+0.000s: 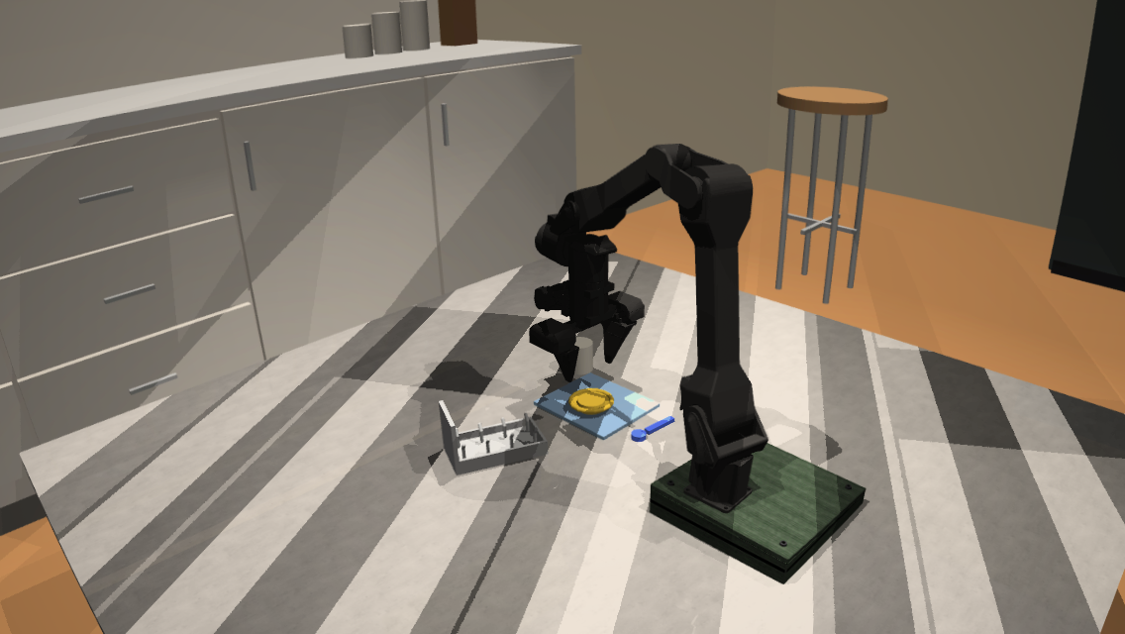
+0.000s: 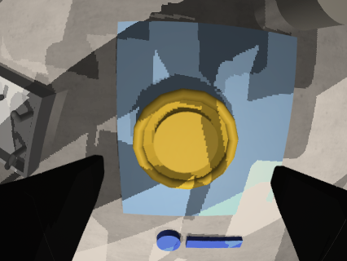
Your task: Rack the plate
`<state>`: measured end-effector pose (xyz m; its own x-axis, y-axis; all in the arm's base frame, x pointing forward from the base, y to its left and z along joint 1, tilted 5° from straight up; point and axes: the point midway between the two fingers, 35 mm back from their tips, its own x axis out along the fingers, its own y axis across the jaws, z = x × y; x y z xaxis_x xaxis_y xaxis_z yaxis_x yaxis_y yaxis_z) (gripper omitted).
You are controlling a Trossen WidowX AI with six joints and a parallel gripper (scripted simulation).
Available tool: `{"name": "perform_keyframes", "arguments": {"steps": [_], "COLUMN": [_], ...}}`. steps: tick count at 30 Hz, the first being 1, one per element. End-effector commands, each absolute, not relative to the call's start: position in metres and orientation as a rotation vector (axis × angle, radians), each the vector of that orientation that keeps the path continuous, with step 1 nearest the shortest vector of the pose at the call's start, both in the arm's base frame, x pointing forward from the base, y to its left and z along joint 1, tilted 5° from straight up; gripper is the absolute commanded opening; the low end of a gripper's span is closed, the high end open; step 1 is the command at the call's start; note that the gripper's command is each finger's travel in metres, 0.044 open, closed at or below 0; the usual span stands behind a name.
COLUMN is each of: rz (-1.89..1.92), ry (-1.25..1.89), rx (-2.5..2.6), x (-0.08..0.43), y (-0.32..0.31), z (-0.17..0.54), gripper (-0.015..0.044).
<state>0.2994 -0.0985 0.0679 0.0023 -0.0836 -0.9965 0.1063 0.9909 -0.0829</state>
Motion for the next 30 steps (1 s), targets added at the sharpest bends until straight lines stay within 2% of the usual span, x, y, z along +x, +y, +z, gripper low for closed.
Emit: {"name": "perform_keyframes", "arguments": {"steps": [1,30], "rz": [-0.146,-0.146], "ry": [1.568,1.569], "rx": [0.013,0.013], "x": [0.298,0.296], "y": [-0.099,-0.103], "z": [0.058,0.012], "gripper": [0.04,0.04]}}
